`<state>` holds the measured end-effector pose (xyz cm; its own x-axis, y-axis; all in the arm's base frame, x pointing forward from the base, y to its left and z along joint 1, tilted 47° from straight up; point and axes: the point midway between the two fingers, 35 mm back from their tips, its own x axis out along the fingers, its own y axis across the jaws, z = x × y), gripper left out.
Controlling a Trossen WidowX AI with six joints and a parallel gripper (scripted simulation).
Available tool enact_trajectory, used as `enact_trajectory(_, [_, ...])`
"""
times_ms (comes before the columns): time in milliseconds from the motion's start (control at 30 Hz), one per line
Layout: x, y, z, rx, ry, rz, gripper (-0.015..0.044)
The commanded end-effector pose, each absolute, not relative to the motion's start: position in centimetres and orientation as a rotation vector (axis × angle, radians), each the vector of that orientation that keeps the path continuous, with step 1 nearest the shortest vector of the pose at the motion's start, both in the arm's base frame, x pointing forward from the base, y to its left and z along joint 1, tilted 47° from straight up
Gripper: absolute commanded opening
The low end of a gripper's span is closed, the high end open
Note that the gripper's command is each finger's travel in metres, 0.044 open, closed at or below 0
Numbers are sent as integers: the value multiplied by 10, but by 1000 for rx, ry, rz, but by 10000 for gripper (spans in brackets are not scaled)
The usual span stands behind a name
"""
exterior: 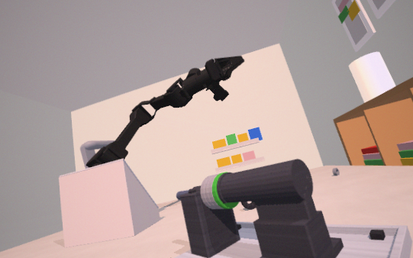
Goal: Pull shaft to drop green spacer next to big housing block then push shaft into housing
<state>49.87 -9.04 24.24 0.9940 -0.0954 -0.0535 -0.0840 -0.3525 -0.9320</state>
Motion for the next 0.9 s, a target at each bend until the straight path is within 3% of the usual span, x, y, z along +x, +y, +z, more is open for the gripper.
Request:
enact_trajectory(0, [495, -96, 167, -1988, 206, 179, 440])
enact_trajectory(233, [462, -94, 51, -2030, 281, 514, 440])
enact_trajectory(467, [399, -80, -52, -1963, 305, 852, 440])
enact_trajectory(700, [331, -60, -121, -1899, 252, 1137, 440])
enact_trajectory(867, [324, -57, -128, -1892, 243, 1164, 440])
